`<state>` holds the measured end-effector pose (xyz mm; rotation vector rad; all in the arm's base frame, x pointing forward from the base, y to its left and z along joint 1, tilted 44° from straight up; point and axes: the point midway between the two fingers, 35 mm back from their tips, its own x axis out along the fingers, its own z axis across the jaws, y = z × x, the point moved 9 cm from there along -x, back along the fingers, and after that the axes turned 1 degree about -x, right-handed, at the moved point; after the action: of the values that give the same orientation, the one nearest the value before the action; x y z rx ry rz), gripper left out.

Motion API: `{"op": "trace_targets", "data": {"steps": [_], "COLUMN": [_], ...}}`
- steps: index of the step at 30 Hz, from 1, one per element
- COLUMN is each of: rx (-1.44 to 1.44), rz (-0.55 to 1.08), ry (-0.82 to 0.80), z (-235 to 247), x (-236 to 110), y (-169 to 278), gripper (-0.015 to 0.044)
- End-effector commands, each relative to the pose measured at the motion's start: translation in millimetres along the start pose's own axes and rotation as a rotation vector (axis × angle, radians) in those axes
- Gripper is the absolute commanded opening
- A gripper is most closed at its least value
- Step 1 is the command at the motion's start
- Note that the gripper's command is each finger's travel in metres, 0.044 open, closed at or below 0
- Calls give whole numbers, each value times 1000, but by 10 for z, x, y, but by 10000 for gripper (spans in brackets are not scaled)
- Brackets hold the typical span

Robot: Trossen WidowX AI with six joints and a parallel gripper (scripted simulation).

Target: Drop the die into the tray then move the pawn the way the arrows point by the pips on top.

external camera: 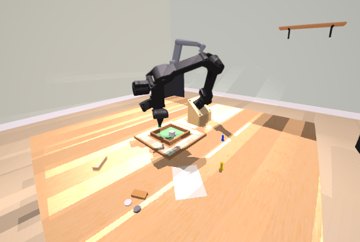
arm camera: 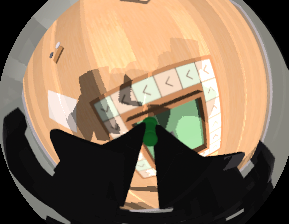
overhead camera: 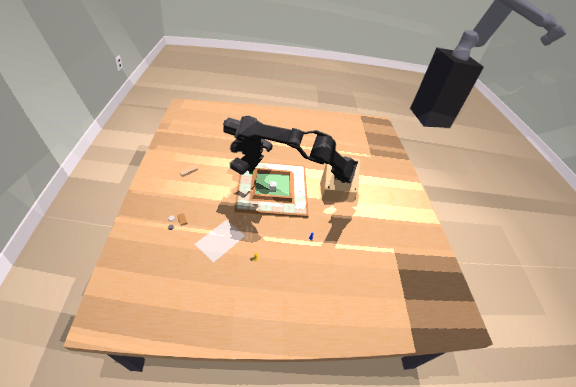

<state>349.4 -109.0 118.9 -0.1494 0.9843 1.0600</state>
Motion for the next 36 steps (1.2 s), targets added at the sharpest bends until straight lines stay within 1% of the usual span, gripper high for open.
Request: {"op": "trace_targets", "data": {"steps": [1, 20, 25, 33, 36], "rx": [-1, -2, -2, -2, -2], "rz": [-2, 14, 16, 16, 16], "ry": [-8, -26, -27, -28, -29], "z": [105, 328, 331, 339, 340], "x": [55, 384, 420, 720, 745], "y": [168, 991, 1019, 1026, 1028], "gripper": [0, 0, 0, 0, 0]}}
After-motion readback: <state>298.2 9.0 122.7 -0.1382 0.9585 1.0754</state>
